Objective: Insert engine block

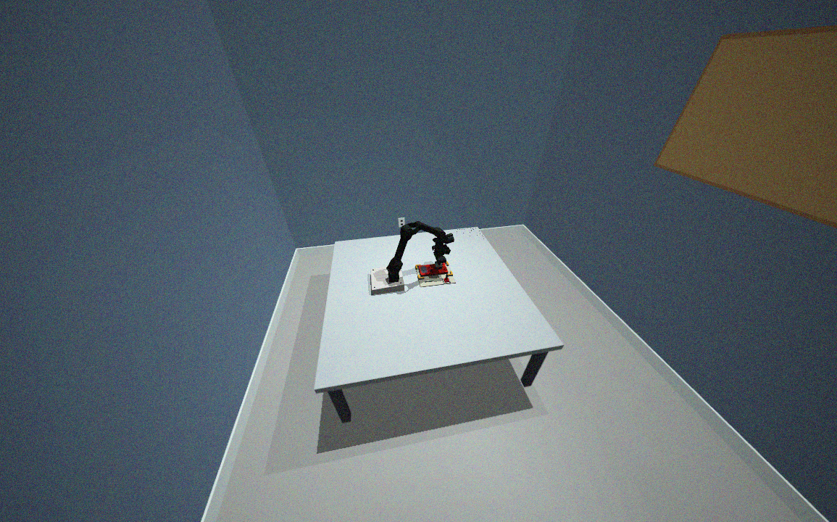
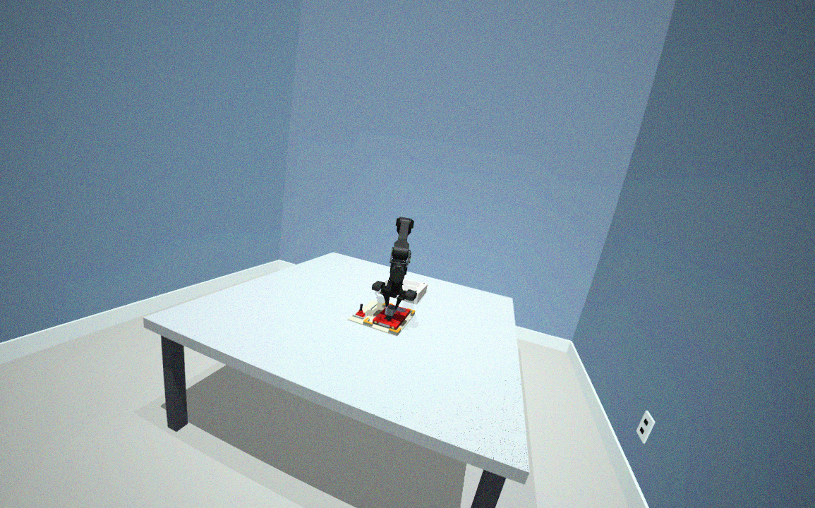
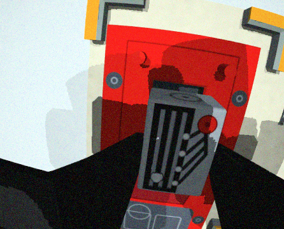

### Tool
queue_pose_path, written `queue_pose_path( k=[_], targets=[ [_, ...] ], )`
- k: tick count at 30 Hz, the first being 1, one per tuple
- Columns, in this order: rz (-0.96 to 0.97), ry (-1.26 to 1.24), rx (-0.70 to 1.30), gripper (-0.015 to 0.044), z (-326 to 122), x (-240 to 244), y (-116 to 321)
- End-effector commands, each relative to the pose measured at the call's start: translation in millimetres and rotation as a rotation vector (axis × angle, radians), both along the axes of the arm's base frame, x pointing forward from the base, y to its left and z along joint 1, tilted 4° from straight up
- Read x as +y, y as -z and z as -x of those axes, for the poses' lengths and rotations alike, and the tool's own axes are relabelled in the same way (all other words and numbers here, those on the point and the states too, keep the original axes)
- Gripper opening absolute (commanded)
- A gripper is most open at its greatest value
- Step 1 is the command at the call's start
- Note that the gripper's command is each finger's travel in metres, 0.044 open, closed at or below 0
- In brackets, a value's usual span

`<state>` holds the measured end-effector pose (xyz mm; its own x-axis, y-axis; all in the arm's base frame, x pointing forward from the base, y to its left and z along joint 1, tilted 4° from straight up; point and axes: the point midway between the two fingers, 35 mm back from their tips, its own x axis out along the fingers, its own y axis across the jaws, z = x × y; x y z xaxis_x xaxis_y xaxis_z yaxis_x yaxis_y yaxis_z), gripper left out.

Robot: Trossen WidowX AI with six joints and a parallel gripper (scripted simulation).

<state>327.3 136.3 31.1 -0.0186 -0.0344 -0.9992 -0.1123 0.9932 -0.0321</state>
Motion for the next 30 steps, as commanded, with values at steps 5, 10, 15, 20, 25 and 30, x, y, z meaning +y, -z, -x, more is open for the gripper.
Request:
queue_pose_path(
  k=[5, 10, 15, 20, 25, 30],
  targets=[
    [-0.002, -0.004, 0.006, 0.0159, 0.6, 0.1, 3.2],
    [-0.001, 0.003, 0.005, 0.0159, 0.7, 0.1, 4.1],
    [-0.001, 0.01, 0.005, 0.0159, 0.6, -0.1, 4.9],
    [-0.001, 0.014, 0.005, 0.0159, 0.6, -0.1, 5.7],
    [-0.001, 0.012, 0.005, 0.0159, 0.6, -0.1, 6.5],
    [-0.001, 0.011, 0.005, 0.0159, 0.6, -0.3, 7.4]
  ],
)
